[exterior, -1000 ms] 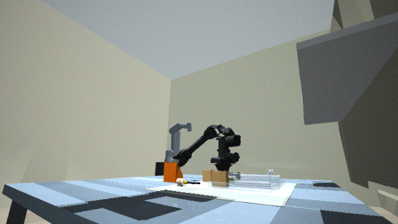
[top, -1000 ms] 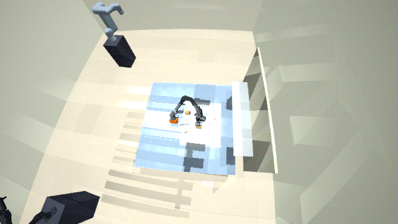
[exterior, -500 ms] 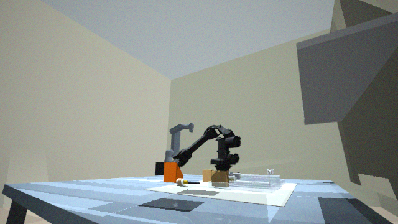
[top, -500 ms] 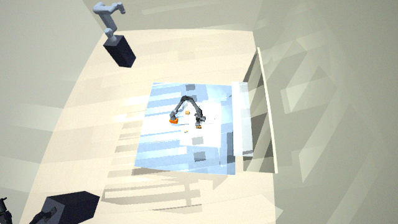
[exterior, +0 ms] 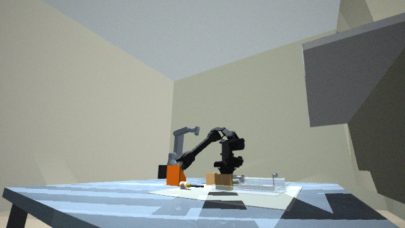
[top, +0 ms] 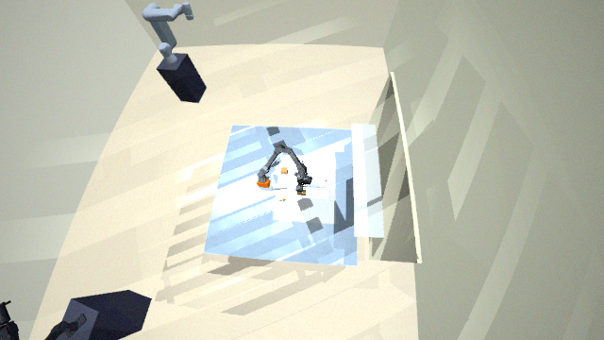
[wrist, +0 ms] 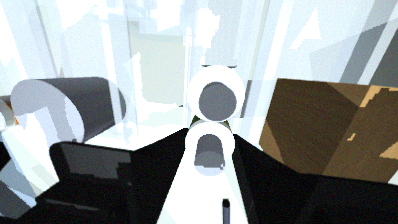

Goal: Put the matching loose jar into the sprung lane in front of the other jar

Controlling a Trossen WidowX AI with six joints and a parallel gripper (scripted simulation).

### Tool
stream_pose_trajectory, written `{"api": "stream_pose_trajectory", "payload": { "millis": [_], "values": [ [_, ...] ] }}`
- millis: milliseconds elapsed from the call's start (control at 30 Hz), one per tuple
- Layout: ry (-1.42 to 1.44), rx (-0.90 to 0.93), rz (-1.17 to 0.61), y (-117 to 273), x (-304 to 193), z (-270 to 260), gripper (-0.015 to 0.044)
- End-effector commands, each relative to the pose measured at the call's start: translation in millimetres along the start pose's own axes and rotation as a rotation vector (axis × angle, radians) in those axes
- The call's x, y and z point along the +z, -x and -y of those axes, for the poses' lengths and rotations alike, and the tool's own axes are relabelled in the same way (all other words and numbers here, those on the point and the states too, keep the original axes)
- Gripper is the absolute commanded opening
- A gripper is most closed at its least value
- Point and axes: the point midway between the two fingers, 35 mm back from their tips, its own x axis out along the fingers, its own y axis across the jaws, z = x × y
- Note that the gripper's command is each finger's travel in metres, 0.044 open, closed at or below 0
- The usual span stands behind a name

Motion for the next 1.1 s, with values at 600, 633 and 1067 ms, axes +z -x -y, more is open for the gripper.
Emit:
{"api": "stream_pose_trajectory", "payload": {
  "millis": [600, 633, 1067],
  "values": [
    [0.004, 0.007, 0.008, 0.0, -1.8, -1.8, 0.0000],
    [0.004, 0.007, 0.008, 0.0, -2.0, -1.8, 0.0000],
    [0.004, 0.007, 0.008, -0.1, -5.8, 0.1, 0.0000]
  ]
}}
